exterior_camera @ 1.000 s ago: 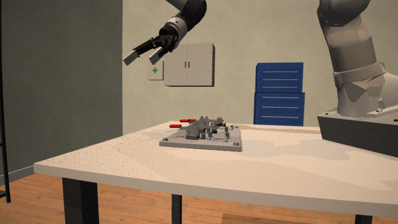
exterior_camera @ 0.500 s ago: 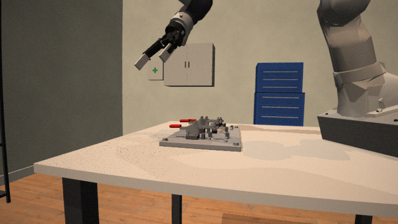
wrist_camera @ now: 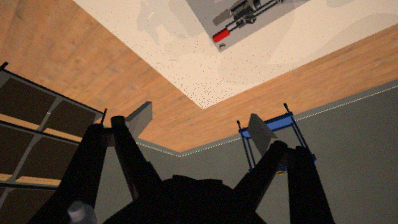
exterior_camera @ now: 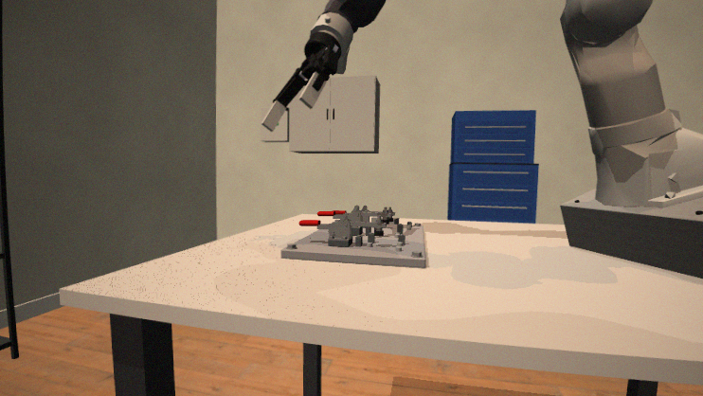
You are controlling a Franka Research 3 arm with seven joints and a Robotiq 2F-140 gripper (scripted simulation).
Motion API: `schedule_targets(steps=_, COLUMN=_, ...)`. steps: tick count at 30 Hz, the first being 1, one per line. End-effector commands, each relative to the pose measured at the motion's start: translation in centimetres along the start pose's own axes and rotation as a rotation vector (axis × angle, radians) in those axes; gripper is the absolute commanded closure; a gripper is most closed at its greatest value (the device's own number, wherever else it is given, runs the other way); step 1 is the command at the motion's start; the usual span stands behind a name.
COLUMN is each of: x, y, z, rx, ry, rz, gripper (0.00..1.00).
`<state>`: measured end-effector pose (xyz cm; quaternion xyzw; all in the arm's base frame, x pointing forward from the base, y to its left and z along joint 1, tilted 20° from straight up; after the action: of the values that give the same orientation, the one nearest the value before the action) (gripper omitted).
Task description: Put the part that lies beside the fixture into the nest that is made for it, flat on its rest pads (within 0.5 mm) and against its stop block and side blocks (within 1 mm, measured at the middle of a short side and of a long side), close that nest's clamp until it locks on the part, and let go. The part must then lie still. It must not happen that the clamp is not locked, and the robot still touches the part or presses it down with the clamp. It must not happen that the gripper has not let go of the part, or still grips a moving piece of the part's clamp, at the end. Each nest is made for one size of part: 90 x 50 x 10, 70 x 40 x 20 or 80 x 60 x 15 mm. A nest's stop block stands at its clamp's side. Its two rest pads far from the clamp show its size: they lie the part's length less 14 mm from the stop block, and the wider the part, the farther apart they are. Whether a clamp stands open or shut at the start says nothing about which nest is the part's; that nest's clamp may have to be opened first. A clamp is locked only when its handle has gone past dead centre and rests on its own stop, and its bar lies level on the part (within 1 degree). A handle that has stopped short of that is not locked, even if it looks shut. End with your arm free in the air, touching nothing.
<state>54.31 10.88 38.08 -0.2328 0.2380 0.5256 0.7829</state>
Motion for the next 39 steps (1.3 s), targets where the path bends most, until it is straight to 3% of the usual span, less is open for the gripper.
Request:
schedule_targets(steps=1, x=-0.2, y=0.8, z=-0.9, rx=0.164, ry=0.057, rz=-0.006, gripper=0.0)
schedule_targets(steps=9, x=-0.4, y=2.1, z=-1.8, rx=0.229, ry=0.104, rz=-0.014, gripper=0.0)
schedule_targets(steps=23, x=-1.1, y=5.8, z=-4.9, rx=0.422, ry=0.246, rz=-0.067, gripper=0.0)
schedule_targets(steps=26, x=-1.1, y=5.8, z=-4.9, rx=0.422, ry=0.246, rz=-0.067, gripper=0.0)
schedule_targets(steps=27, x=-1.3, y=6.6, z=-5.7, rx=0.465, ry=0.277, rz=-0.085, gripper=0.0)
schedule_targets(steps=34, x=-1.6, y=7.4, z=-6.5, rx=0.51, ry=0.31, rz=-0.107, gripper=0.0)
schedule_targets(steps=35, x=-1.8, y=8.1, z=-7.4, rx=0.556, ry=0.343, rz=-0.133, gripper=0.0)
schedule_targets(steps=39, x=-2.1, y=8.7, z=-8.1, rx=0.589, ry=0.367, rz=-0.153, gripper=0.0)
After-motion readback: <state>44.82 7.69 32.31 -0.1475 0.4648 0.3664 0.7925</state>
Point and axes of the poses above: the point where the finger pads meet when closed, its own x axis out along the fingers, its own y axis across the jaws, z = x × y, the point moved 5 cm from there along -x, back along the fingers, and after that the axes turned 9 degrees about -x, right-handed, at the moved point
